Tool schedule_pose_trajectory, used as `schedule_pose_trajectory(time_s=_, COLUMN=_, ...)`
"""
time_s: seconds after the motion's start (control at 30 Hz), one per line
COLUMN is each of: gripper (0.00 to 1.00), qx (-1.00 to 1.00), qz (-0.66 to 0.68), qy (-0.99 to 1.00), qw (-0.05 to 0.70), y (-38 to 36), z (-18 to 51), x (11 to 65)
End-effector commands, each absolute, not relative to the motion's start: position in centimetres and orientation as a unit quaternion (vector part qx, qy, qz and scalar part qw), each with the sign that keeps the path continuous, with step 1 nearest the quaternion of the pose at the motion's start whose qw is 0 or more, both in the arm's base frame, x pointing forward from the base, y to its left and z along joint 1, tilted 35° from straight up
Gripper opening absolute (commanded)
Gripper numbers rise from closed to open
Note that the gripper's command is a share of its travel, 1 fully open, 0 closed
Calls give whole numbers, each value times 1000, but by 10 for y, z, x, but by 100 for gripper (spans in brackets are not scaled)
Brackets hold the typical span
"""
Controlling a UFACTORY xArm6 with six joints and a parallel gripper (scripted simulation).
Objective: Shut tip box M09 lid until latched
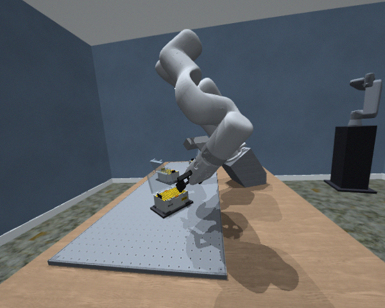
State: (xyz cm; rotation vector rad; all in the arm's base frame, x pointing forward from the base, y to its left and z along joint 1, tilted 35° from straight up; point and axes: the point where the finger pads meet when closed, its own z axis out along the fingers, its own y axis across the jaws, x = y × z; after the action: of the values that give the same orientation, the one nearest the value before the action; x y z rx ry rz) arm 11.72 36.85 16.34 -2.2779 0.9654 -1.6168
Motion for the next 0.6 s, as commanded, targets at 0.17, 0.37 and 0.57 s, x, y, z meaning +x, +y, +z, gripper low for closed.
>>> schedule_pose_trajectory(time_s=0.17, gripper=100, qx=-768, qz=-544, qy=326, qw=94, y=358, z=199, x=96)
schedule_pose_trajectory(time_s=0.37, gripper=100, qx=-768, qz=-544, qy=326, qw=94, y=352, z=215, x=86)
schedule_pose_trajectory(time_s=0.57, gripper=0, qx=-768, qz=-544, qy=326, qw=94, y=351, z=219, x=83)
